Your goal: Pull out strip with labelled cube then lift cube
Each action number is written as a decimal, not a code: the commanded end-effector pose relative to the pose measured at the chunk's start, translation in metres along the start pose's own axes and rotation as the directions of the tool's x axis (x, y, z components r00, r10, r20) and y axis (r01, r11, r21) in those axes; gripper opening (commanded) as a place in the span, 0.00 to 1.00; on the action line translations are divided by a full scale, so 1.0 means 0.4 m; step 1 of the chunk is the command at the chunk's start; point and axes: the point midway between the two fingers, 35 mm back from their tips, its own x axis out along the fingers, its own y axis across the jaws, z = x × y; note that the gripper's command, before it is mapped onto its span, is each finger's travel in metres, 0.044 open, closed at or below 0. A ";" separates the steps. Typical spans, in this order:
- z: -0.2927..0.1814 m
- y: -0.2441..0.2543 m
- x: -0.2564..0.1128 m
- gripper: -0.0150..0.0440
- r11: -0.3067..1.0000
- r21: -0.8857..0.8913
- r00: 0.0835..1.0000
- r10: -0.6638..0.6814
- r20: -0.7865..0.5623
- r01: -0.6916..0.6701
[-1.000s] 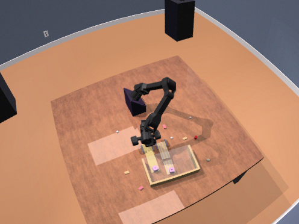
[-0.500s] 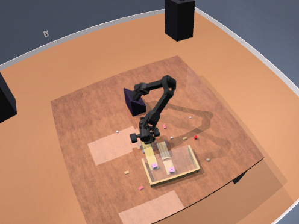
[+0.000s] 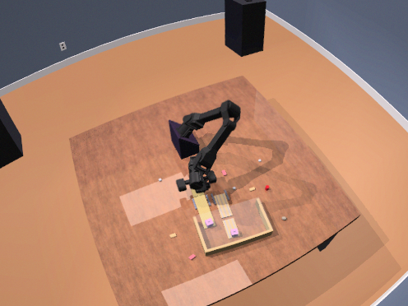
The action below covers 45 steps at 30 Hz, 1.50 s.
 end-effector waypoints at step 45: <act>-0.196 -0.004 0.008 0.25 1.000 0.014 1.000 -0.001 -0.029 0.001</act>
